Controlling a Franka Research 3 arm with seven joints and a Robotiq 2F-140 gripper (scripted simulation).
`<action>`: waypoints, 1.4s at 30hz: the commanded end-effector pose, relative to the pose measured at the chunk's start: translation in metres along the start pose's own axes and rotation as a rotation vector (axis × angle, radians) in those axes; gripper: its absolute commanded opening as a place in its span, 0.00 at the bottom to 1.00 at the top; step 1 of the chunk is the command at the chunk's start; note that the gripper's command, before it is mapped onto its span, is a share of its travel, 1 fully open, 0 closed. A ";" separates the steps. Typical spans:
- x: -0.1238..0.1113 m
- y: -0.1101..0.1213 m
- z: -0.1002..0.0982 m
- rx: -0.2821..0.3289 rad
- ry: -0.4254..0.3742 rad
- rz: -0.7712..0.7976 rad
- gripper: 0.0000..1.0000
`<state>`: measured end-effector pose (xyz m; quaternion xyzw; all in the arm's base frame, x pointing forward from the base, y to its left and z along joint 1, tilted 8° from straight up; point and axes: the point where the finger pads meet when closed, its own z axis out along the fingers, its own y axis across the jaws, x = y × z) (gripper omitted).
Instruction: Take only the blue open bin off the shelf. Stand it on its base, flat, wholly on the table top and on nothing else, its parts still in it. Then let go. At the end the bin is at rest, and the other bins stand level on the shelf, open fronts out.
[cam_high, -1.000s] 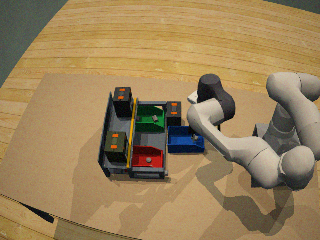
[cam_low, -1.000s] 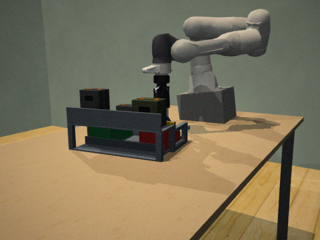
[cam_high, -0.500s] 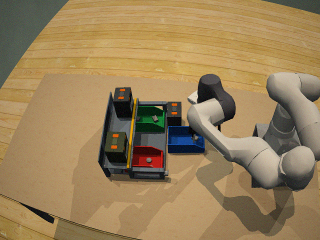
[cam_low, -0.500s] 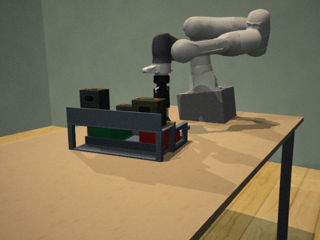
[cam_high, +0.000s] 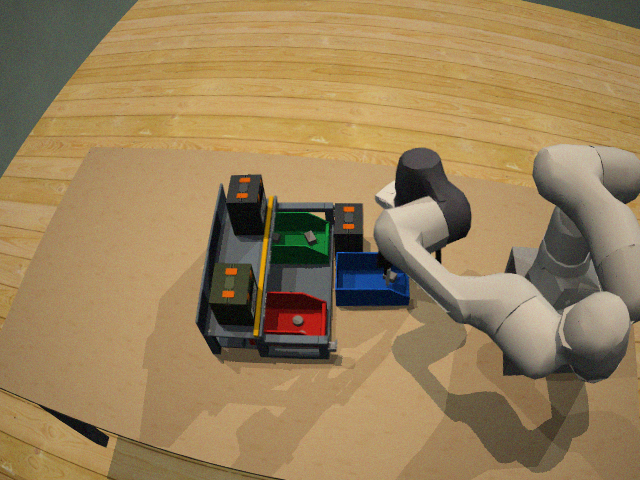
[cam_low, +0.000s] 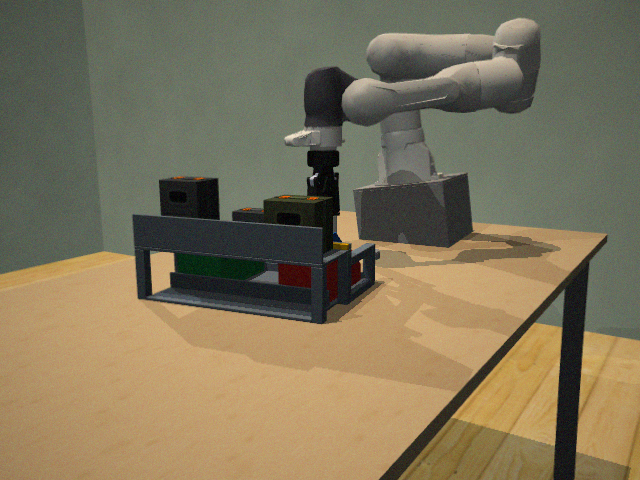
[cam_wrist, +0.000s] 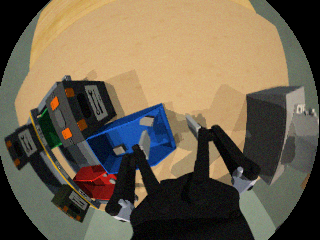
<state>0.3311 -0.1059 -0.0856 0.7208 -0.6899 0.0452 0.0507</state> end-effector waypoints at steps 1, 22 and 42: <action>0.000 0.000 0.000 0.000 0.000 0.000 0.57; 0.000 0.000 -0.016 0.001 0.001 -0.001 0.57; 0.000 0.000 -0.095 0.003 0.003 -0.004 0.57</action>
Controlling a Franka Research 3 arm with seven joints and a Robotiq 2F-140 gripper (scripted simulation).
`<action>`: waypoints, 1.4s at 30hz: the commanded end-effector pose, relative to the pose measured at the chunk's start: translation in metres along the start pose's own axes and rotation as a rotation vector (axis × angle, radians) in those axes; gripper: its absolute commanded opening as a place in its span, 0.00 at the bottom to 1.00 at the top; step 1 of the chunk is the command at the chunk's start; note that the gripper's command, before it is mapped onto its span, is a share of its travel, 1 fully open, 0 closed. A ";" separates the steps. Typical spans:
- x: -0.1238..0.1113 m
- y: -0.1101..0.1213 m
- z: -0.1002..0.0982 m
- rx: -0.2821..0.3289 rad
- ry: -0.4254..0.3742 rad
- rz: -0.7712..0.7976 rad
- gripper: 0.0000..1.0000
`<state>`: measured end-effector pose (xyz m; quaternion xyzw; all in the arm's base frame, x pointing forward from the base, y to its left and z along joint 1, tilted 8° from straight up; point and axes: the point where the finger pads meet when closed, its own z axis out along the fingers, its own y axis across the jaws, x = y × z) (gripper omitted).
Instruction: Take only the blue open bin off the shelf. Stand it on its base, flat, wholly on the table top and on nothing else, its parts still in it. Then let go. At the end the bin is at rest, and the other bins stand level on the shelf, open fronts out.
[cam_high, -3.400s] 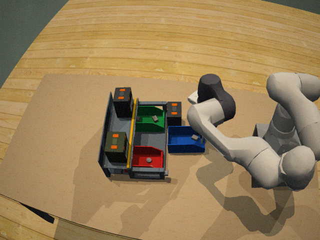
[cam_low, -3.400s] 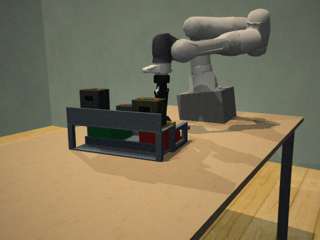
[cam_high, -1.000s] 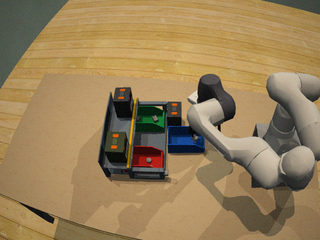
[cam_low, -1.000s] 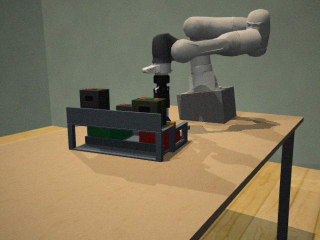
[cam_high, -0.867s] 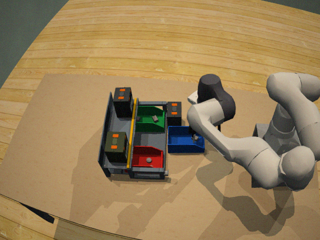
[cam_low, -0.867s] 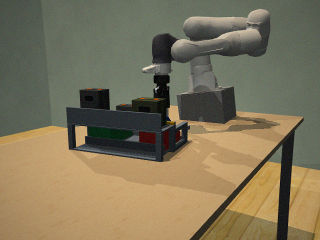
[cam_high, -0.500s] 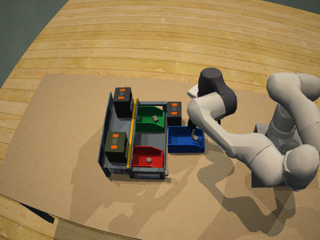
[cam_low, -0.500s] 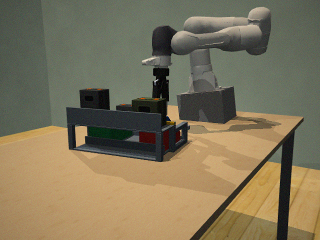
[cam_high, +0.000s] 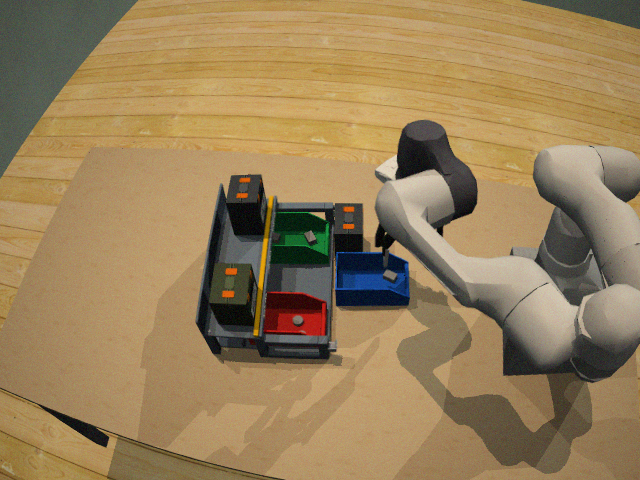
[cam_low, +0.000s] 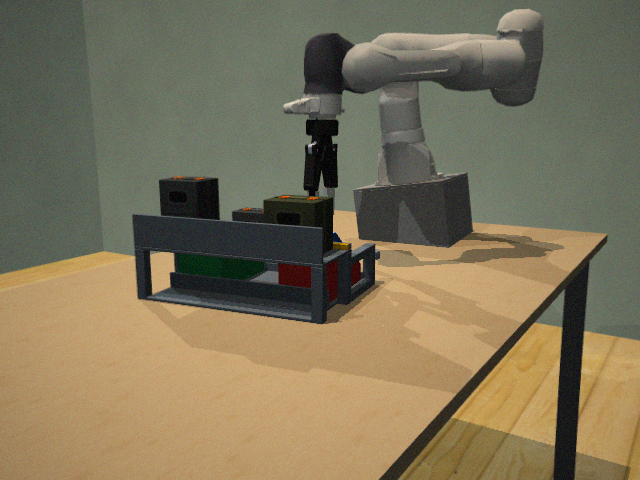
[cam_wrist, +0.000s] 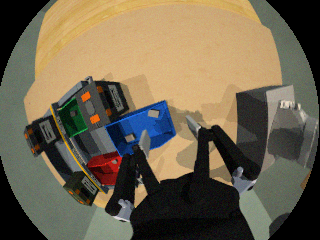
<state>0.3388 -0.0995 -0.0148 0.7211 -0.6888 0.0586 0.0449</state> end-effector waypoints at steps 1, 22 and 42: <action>-0.004 0.007 -0.024 -0.024 -0.009 -0.004 0.57; -0.005 0.008 -0.037 -0.024 -0.009 -0.004 0.57; -0.005 0.008 -0.028 -0.024 -0.009 -0.004 0.57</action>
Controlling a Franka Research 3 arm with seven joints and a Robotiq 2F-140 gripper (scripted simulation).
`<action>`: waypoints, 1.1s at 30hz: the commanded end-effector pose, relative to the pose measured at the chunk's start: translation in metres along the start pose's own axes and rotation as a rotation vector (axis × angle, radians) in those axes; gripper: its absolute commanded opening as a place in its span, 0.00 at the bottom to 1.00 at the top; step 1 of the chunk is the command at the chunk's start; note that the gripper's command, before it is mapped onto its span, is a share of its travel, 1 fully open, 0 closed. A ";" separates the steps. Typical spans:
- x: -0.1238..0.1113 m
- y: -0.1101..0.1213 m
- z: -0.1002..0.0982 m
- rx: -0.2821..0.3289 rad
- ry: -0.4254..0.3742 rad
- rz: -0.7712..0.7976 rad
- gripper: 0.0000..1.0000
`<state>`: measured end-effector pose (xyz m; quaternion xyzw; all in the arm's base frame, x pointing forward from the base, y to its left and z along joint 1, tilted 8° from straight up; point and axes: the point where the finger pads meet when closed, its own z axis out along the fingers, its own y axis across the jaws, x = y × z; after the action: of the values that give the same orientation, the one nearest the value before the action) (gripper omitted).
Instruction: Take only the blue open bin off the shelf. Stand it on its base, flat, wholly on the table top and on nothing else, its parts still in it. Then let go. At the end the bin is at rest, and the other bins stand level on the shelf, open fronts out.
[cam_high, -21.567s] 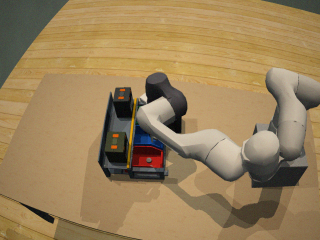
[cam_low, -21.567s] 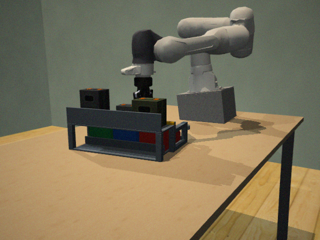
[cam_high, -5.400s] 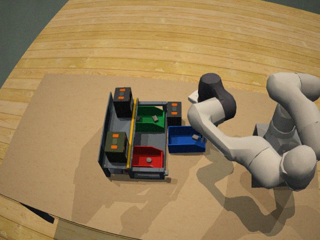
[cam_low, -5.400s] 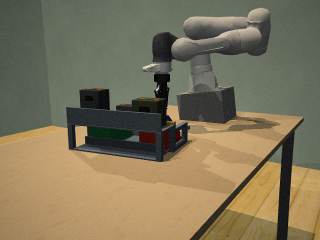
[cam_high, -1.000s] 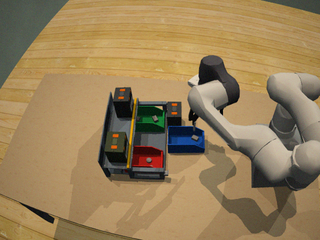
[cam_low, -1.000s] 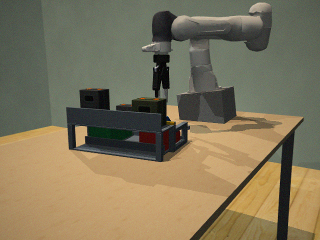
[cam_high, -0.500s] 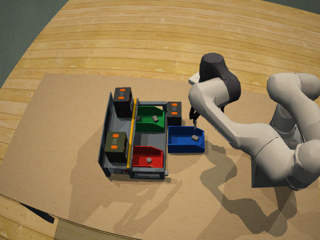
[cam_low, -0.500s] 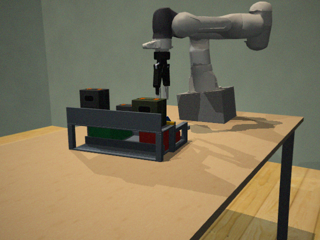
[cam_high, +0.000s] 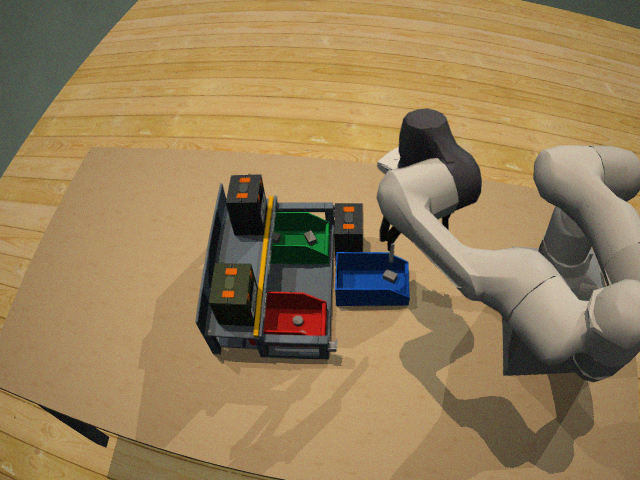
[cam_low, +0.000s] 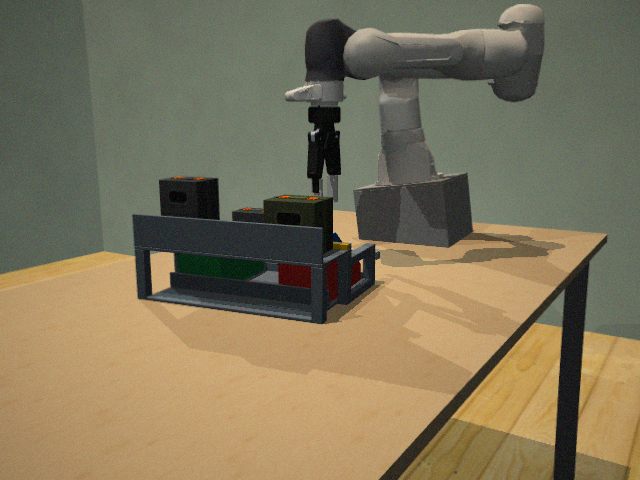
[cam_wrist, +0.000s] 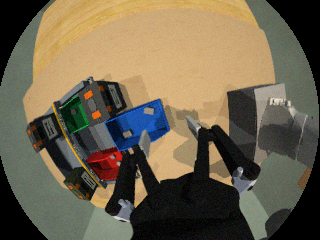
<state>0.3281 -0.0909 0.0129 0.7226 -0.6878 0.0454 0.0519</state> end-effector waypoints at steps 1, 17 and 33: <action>0.000 -0.001 0.001 0.004 0.001 0.002 0.57; 0.001 -0.003 0.005 0.004 0.001 0.002 0.57; 0.002 -0.004 0.008 0.004 0.001 0.002 0.57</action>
<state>0.3302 -0.0919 0.0056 0.7217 -0.6889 0.0442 0.0504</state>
